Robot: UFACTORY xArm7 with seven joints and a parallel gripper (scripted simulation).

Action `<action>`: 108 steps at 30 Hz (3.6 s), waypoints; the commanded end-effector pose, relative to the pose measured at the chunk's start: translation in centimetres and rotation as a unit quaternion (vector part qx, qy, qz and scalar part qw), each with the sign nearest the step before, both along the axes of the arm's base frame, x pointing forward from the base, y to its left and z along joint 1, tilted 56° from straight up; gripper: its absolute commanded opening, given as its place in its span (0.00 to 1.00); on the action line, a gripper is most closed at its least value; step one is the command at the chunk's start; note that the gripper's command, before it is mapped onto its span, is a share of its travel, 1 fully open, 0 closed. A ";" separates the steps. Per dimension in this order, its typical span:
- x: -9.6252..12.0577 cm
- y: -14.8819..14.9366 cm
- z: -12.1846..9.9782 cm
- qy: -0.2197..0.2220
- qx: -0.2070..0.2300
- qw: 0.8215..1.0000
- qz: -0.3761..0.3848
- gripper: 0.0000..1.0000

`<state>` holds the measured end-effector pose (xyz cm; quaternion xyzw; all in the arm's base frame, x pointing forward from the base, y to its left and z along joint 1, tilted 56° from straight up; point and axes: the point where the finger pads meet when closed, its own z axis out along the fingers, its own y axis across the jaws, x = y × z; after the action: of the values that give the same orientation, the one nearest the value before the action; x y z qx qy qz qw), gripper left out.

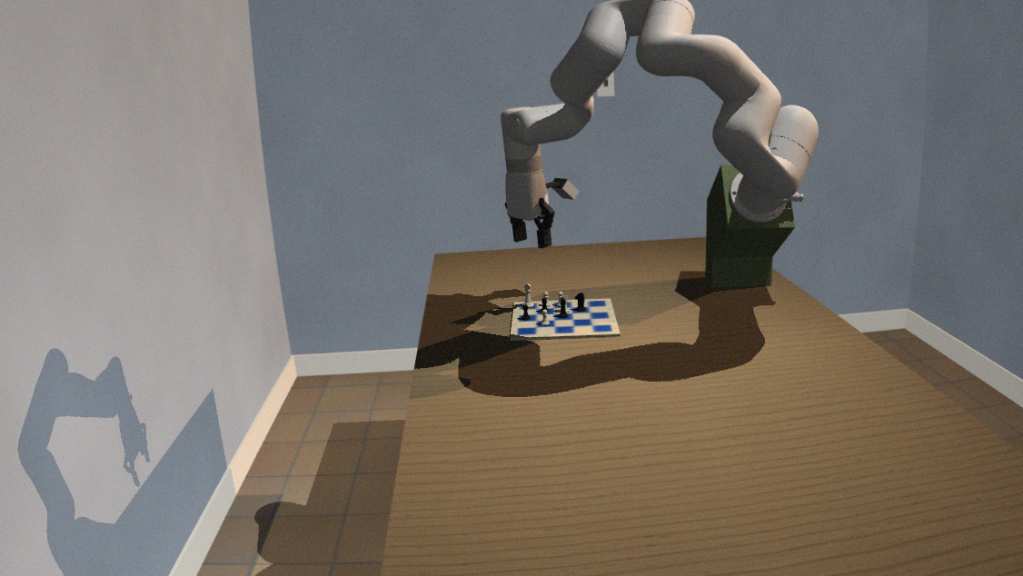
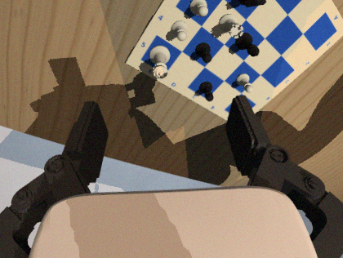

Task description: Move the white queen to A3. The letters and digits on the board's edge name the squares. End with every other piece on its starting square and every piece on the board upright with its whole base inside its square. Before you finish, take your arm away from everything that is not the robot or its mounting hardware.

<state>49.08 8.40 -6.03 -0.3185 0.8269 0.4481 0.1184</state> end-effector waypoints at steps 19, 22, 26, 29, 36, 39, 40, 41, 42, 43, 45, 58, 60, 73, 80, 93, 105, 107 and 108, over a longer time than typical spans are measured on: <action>0.2 1.8 -1.1 -0.406 0.041 0.862 0.300 1.00; 0.6 1.9 -0.9 -0.454 0.044 0.824 0.335 1.00; 0.9 2.0 -0.6 -0.501 0.047 0.782 0.369 1.00; 1.1 2.0 -0.5 -0.555 0.050 0.724 0.407 1.00; 1.5 2.1 -0.2 -0.634 0.055 0.619 0.461 1.00; 1.5 2.1 -0.2 -0.669 0.057 0.562 0.483 1.00; 1.5 2.1 -0.2 -0.680 0.058 0.543 0.490 1.00; 1.5 2.1 -0.2 -0.691 0.059 0.523 0.496 0.42; 1.5 2.1 -0.2 -0.701 0.059 0.504 0.502 0.42; 1.5 2.1 -0.2 -0.701 0.059 0.504 0.502 0.42; 1.5 2.1 -0.2 -0.730 0.061 0.444 0.516 0.42; 1.5 2.1 -0.2 -0.790 0.059 0.297 0.533 0.42; 1.5 2.1 -0.2 -0.790 0.059 0.297 0.533 0.42; 1.5 2.1 -0.2 -0.790 0.059 0.297 0.533 0.42; 1.5 2.1 -0.2 -0.790 0.059 0.297 0.533 0.42; 1.4 2.7 -0.6 -0.790 0.059 0.297 0.533 0.42; 1.4 3.8 -1.4 -0.790 0.059 0.297 0.533 0.42; 1.3 4.1 -1.6 -0.790 0.059 0.297 0.533 0.42; 1.3 4.2 -1.6 -0.790 0.059 0.297 0.533 0.42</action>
<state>50.27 12.37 -7.38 -0.8817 -0.0454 -0.0043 0.4695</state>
